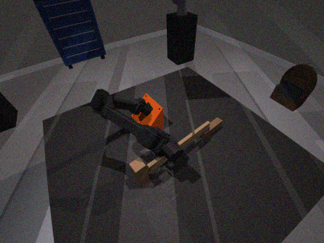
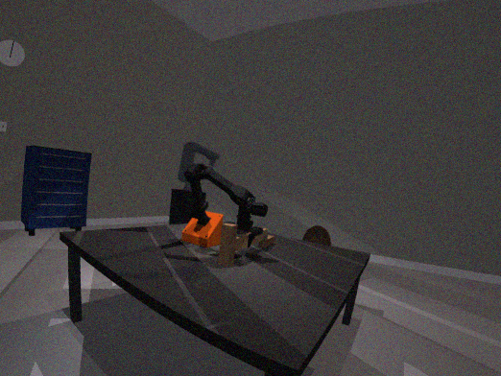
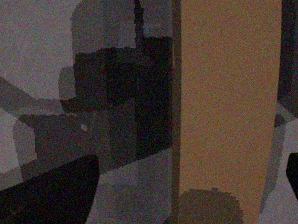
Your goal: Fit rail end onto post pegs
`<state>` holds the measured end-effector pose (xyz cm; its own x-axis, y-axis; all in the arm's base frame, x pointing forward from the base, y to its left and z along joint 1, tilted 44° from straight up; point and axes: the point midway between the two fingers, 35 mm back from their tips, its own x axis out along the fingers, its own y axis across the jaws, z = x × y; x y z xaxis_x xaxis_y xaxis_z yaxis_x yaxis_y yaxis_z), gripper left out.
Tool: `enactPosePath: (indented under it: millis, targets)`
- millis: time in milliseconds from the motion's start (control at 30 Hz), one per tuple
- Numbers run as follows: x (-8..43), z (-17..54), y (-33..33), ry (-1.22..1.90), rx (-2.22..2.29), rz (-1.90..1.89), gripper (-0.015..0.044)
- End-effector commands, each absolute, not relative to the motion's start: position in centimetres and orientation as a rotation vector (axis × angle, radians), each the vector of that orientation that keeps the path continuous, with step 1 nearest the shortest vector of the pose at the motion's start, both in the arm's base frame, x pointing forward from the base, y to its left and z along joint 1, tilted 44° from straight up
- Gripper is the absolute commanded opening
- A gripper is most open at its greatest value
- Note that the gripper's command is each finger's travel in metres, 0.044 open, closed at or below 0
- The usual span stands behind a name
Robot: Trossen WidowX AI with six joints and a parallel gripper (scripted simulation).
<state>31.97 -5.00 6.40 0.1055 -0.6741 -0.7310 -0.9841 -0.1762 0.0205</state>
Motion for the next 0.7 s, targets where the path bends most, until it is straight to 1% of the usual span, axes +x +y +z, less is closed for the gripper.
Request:
enactPosePath:
  millis: [0,100,200,267,667]
  targets:
    - [32.0,6.4,-5.0,1.613,-1.910,0.847,0.0440]
    - [32.0,6.4,-4.8,1.612,-1.911,0.847,0.0440]
    - [31.4,6.4,-1.7,1.606,-1.918,0.841,0.0440]
    - [31.2,6.4,-0.8,1.605,-1.921,0.838,0.0440]
    - [31.2,6.4,-0.8,1.605,-1.921,0.838,0.0440]
